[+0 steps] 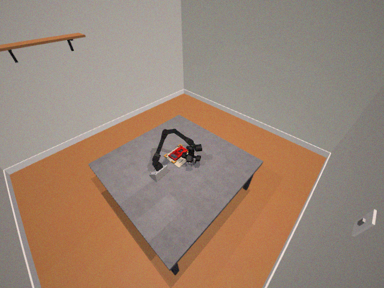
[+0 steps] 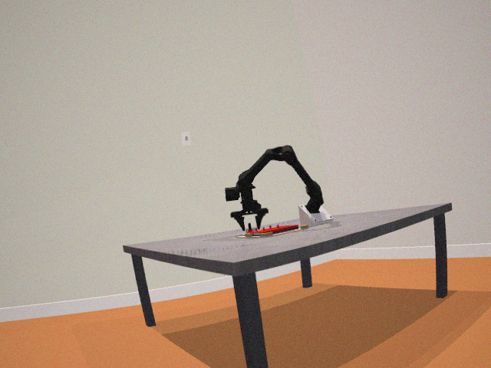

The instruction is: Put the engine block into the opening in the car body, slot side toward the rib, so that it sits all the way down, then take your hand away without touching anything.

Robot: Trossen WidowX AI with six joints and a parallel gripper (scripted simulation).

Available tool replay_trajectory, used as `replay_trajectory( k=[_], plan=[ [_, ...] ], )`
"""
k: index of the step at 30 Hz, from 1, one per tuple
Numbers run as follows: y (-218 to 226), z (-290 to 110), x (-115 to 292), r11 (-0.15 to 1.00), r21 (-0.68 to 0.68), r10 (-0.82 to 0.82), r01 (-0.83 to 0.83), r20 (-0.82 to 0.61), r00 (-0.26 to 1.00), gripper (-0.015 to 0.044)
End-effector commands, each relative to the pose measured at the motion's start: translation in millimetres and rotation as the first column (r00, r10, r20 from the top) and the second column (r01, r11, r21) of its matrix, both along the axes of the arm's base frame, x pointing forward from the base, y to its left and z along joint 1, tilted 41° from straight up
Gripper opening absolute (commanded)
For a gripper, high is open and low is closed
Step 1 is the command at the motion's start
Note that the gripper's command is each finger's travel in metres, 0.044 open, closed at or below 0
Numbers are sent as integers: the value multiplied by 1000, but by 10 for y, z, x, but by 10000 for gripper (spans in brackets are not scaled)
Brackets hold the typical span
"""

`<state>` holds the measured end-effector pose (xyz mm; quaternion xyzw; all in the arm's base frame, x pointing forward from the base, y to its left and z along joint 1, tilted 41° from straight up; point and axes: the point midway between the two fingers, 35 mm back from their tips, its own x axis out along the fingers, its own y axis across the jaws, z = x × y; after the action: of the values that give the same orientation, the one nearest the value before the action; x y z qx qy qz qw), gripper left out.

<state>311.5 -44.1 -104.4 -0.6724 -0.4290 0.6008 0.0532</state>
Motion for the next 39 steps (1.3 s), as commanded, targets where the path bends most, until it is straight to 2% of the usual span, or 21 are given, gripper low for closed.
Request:
replay_trajectory(
  k=[1,7,14,18,39],
  plan=[
    [16,-12,-1,1000,4,-3,3,-3,1000,309],
    [16,-12,-1,1000,4,-3,3,-3,1000,151],
    [16,-12,-1,1000,4,-3,3,-3,1000,105],
    [-13,20,12,1000,3,-3,3,-3,1000,0],
    [-420,511,130,1000,-3,-6,6,-3,1000,0]
  ],
)
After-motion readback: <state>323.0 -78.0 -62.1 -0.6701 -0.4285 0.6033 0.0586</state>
